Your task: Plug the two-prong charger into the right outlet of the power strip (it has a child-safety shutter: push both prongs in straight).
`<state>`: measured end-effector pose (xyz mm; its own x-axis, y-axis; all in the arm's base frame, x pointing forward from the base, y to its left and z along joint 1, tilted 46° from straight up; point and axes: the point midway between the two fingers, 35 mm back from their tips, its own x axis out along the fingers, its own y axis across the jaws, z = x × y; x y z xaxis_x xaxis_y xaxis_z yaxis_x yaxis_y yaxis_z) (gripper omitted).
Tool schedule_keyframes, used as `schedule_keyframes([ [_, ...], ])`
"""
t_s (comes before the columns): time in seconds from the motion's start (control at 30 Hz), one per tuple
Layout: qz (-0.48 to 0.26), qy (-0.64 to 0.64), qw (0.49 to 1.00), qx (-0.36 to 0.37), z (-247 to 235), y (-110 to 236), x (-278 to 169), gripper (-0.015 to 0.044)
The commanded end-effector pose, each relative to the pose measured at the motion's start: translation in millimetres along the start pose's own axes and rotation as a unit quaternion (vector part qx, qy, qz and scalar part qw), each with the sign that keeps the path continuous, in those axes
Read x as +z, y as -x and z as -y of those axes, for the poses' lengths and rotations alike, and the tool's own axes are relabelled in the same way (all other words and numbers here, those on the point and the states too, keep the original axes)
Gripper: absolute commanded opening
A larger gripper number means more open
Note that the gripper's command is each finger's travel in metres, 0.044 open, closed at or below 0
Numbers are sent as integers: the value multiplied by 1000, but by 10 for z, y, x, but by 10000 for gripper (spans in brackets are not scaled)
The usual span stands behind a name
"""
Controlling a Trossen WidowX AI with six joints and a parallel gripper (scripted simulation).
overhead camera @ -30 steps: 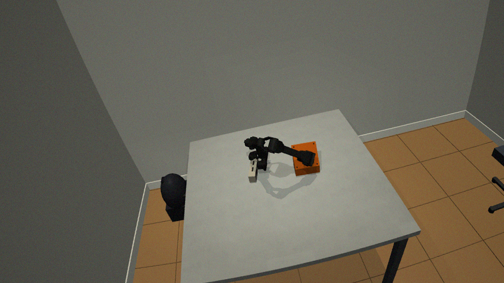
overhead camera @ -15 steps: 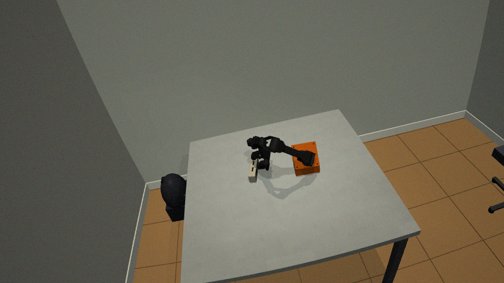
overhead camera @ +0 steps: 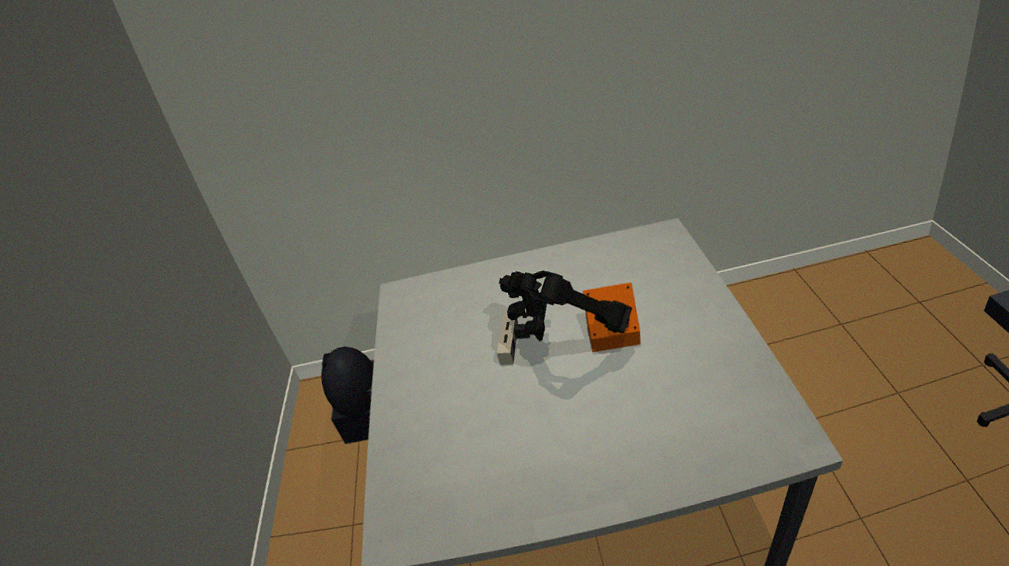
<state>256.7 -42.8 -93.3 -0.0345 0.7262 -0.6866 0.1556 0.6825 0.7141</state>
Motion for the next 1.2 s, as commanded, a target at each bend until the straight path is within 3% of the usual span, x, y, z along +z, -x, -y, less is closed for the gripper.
schedule_keyframes([
  [0.0, -1, 1, 1000, -2, 3, -3, -61, 440],
  [0.1, 30, -2, 1000, -1, 9, 60, 10, 440],
  [0.27, 243, -3, 970, -3, 32, 600, 131, 440],
  [0.33, 296, 1, 955, -3, 21, 762, 126, 440],
  [1.17, 303, 2, 953, -3, 19, 782, 124, 440],
])
